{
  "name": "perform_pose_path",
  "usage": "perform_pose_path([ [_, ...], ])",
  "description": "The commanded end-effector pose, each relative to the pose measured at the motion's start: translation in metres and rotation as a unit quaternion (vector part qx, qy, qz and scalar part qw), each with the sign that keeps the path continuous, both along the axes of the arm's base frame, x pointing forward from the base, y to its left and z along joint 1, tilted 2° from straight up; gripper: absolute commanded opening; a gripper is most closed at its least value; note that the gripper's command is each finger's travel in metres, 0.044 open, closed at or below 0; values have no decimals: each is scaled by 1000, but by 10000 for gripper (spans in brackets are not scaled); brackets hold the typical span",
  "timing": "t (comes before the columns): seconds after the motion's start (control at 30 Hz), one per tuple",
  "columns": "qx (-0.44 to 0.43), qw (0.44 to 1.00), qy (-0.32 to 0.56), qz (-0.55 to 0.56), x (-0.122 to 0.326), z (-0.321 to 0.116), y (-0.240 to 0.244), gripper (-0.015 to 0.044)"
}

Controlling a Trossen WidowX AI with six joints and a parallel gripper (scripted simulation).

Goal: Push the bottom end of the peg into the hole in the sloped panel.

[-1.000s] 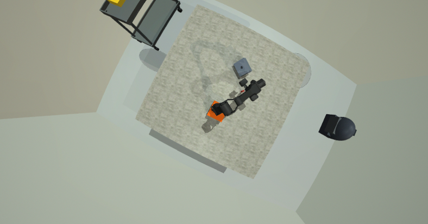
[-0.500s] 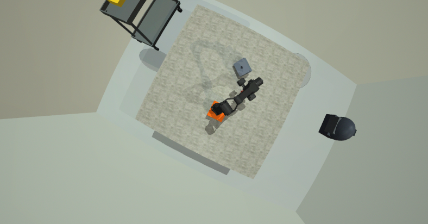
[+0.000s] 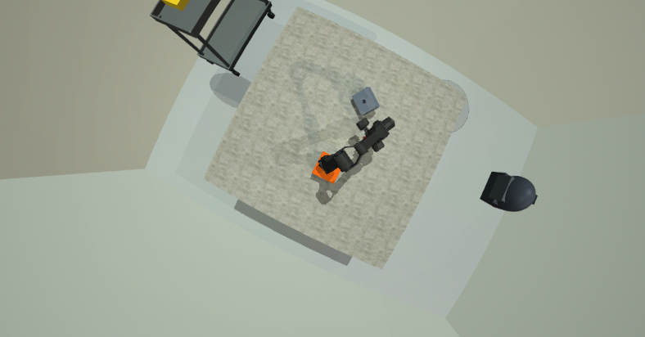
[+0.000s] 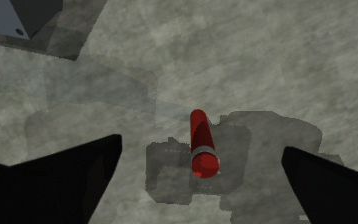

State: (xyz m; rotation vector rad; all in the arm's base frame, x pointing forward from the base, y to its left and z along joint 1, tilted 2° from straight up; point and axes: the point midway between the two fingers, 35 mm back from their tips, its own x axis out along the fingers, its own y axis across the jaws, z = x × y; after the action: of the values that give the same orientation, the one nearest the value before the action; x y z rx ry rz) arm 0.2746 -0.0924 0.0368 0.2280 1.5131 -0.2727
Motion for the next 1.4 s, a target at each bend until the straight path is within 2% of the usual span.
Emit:
perform_pose_path([
  [0.0, -1, 1000, 6, -1, -2, -8, 0, 440],
  [0.6, -1, 1000, 6, -1, -4, -33, -1, 440],
  [1.07, 1, 1000, 2, -2, -2, -29, 0, 72],
  [1.37, 1, 1000, 2, -2, -2, -29, 0, 0],
])
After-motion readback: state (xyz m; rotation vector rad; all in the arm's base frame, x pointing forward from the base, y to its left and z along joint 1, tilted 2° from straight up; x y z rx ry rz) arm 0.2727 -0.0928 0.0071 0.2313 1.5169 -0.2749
